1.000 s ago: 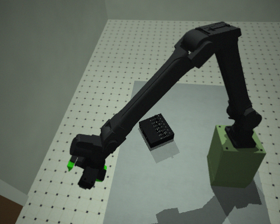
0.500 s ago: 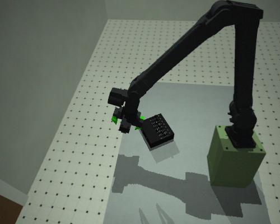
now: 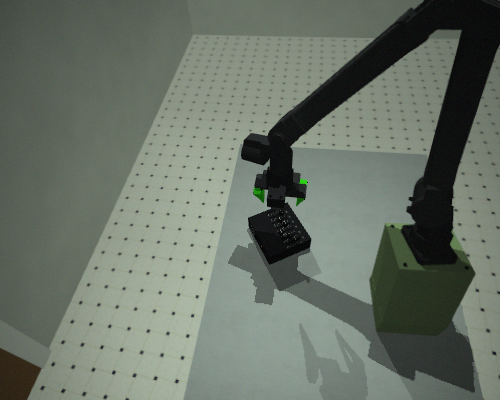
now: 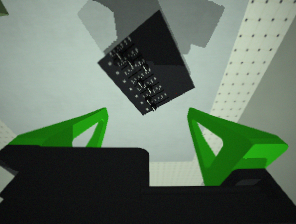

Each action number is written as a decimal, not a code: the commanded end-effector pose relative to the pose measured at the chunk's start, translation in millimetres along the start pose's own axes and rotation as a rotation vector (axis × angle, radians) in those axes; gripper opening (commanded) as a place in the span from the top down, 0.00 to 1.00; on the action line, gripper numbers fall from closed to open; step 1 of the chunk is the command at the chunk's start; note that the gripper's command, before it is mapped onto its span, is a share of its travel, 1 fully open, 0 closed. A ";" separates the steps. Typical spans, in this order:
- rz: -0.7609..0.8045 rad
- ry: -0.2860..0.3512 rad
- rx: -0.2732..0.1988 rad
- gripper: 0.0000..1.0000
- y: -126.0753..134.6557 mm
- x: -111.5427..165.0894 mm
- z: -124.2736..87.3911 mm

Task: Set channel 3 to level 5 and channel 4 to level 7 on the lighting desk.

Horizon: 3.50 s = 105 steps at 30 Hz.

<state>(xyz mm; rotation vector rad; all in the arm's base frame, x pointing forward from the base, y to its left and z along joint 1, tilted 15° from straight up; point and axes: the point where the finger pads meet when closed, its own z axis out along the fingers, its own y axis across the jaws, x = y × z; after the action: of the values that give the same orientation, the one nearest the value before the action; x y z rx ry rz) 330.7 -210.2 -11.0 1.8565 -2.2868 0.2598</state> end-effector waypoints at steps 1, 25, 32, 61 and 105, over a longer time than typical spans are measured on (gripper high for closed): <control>-0.043 0.006 0.034 0.00 -20.5 3.4 -7.3; 0.468 -0.089 0.063 0.00 41.7 37.7 60.8; 0.919 -0.155 0.105 0.00 59.5 57.2 70.7; 0.986 -0.156 0.108 0.00 54.7 53.4 74.5; 0.642 -0.097 0.113 0.00 19.6 43.5 41.4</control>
<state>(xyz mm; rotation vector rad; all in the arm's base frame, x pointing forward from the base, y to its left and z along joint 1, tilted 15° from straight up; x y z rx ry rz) 257.8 -259.5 -70.5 0.7845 -3.0454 0.3358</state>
